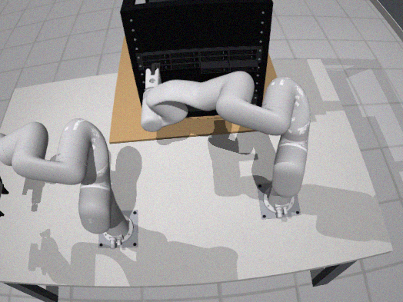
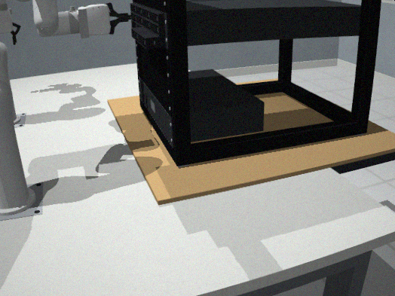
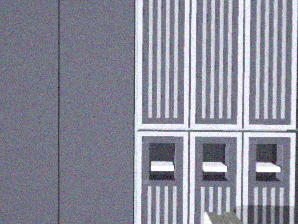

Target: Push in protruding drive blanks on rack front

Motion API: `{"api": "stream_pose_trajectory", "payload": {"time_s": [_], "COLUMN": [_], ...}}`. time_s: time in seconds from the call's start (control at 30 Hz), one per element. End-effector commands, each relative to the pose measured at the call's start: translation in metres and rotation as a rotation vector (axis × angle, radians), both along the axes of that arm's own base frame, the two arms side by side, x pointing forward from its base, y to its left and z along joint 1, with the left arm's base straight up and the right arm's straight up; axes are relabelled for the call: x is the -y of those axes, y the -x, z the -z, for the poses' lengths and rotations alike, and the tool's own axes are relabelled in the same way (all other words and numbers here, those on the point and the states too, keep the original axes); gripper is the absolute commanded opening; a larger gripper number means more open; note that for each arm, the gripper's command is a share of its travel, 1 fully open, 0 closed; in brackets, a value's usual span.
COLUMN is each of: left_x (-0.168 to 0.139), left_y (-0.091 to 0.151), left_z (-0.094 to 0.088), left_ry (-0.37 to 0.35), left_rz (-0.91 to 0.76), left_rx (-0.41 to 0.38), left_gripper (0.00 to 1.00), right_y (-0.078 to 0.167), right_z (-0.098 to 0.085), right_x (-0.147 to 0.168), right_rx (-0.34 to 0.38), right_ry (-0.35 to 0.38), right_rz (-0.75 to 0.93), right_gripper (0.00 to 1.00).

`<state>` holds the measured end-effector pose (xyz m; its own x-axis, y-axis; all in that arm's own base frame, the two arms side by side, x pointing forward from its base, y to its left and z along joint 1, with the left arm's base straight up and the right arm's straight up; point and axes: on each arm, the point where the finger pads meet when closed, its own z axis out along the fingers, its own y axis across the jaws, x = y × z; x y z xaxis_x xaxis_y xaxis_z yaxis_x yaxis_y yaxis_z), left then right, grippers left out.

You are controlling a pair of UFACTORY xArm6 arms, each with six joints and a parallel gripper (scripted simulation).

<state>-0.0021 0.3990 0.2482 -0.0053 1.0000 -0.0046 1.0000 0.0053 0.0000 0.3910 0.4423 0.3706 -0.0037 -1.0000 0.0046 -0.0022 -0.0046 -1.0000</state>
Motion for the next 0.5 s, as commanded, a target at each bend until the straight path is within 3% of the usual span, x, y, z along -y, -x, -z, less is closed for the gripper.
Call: {"api": "stream_pose_trajectory", "payload": {"time_s": [0.0, 0.47], "left_x": [-0.001, -0.001], "left_y": [0.0, 0.0], "left_z": [-0.0017, -0.0017], "left_ry": [-0.005, -0.005], "left_rz": [0.0, 0.0], "left_rx": [0.0, 0.0], "left_gripper": [1.0, 1.0], "right_y": [-0.0039, -0.0099], "right_z": [-0.0026, -0.0027], "right_x": [-0.0001, 0.0], "right_rx": [0.002, 0.002], "right_ry": [-0.005, -0.005], "right_rz": [0.001, 0.001], "right_gripper": [0.0, 0.0]}}
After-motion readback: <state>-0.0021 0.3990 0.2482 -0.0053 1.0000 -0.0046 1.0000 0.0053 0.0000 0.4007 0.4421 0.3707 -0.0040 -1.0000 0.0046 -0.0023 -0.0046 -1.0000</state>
